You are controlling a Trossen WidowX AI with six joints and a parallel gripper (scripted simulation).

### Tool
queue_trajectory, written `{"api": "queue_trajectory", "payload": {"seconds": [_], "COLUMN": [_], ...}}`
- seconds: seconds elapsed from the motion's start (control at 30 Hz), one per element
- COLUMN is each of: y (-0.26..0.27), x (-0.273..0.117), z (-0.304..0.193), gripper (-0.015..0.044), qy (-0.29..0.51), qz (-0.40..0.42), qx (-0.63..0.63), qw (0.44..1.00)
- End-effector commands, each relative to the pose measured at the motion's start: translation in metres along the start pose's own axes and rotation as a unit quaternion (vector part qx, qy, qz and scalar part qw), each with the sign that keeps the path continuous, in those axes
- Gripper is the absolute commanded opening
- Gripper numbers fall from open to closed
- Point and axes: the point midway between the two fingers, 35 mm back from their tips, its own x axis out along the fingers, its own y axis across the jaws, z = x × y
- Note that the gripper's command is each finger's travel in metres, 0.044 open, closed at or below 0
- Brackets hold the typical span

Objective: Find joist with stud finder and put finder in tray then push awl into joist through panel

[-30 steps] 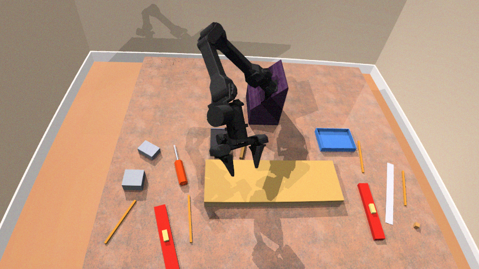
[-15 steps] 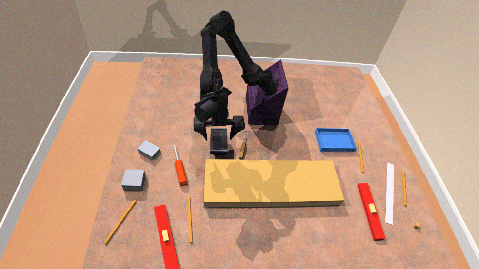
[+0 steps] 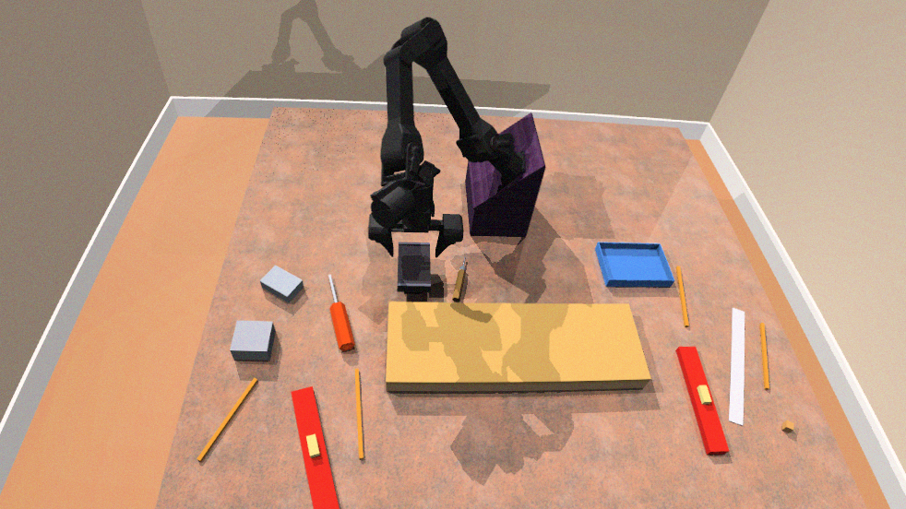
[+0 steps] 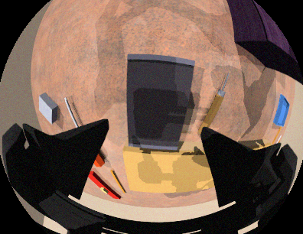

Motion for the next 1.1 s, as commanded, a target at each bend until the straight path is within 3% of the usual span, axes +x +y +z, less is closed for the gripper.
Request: {"api": "queue_trajectory", "payload": {"seconds": [0.0, 1.03, 1.07], "y": [-0.002, -0.001, -0.001], "x": [0.003, 0.05, 0.05], "z": [0.002, 0.006, 0.006], "gripper": [0.044, 0.044, 0.0414], "qy": [-0.003, -0.003, -0.003], "qz": [0.0, 0.001, 0.001], "qx": [0.001, 0.0, 0.0], "qw": [1.0, 1.0, 1.0]}}
